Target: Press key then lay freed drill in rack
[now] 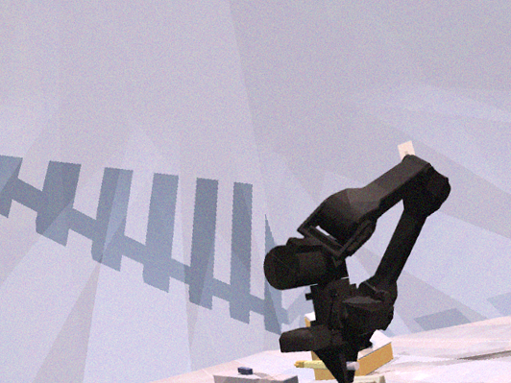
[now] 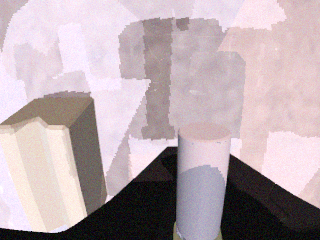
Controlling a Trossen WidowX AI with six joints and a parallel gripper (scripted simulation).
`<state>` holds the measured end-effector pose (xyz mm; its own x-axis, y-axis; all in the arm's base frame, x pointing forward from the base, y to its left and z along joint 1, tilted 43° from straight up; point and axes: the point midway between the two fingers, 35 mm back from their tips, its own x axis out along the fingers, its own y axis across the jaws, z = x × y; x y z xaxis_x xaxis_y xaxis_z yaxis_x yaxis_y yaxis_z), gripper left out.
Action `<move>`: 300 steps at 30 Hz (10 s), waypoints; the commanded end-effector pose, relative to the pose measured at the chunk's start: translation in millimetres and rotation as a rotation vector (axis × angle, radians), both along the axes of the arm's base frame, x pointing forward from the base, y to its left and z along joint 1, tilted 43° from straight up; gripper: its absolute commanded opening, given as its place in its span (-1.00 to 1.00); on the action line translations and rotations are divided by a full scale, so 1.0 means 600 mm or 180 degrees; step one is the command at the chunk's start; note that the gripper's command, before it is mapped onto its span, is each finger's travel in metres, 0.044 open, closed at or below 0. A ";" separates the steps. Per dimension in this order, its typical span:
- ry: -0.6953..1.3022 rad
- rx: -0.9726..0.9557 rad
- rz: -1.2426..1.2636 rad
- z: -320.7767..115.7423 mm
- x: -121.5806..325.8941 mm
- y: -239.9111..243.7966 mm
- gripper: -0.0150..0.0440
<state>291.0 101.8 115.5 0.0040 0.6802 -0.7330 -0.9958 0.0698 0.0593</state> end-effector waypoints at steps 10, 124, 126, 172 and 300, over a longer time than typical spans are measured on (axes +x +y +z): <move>-0.0027 0.0010 0.0008 0.008 0.003 0.000 -0.49; -0.0020 0.0019 0.0008 -0.012 -0.111 0.082 -0.49; -0.0020 0.0020 0.0008 -0.014 -0.111 0.084 -0.49; -0.0019 0.0021 0.0008 -0.026 -0.113 0.091 -0.49; -0.0019 0.0021 0.0008 -0.027 -0.113 0.091 -0.49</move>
